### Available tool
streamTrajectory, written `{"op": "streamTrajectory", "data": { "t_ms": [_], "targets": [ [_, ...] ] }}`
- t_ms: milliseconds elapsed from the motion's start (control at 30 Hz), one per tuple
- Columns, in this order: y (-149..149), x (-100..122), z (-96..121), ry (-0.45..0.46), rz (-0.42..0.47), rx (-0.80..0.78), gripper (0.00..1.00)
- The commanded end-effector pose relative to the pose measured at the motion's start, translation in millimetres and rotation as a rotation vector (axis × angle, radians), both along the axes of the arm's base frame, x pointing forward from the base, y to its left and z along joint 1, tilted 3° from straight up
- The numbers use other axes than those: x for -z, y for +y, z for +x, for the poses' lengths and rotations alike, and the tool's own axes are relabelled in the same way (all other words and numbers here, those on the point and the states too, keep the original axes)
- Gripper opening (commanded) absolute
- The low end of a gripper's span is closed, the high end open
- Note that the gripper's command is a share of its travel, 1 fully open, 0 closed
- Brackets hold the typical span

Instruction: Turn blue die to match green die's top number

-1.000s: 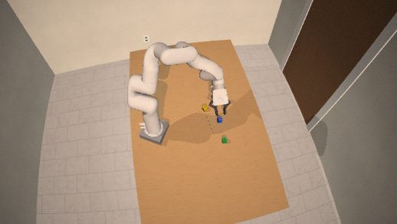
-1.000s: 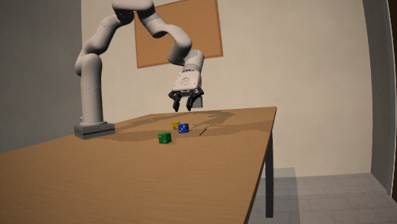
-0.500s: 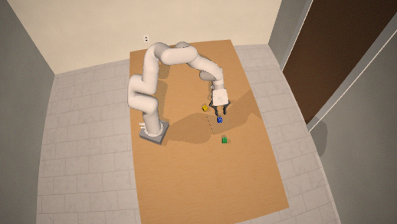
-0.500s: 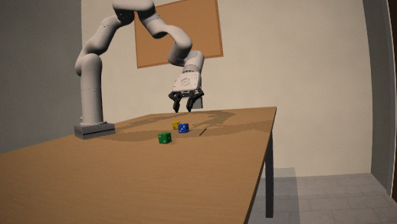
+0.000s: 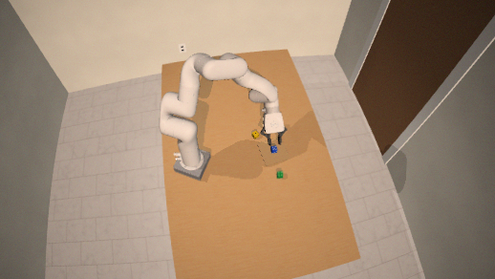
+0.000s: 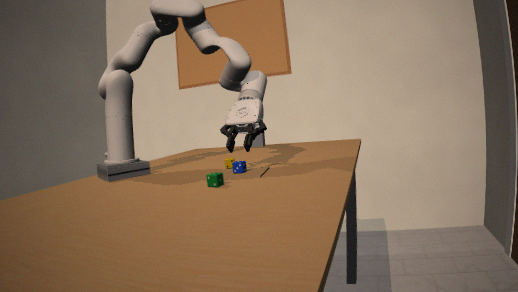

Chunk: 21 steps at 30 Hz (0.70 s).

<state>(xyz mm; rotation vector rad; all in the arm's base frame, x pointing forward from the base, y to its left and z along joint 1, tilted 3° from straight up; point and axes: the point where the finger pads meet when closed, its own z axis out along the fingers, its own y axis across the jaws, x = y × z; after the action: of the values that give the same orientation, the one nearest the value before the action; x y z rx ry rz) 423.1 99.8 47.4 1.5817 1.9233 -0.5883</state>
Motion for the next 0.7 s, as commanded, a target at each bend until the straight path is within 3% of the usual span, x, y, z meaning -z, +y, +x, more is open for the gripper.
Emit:
{"op": "streamTrajectory", "data": {
  "t_ms": [0, 667],
  "targets": [
    [0.7, 5.2, 1.3, -0.003, 0.002, 0.000, 0.47],
    [2.4, 38.2, 1.9, -0.003, 0.002, 0.000, 0.47]
  ]
}}
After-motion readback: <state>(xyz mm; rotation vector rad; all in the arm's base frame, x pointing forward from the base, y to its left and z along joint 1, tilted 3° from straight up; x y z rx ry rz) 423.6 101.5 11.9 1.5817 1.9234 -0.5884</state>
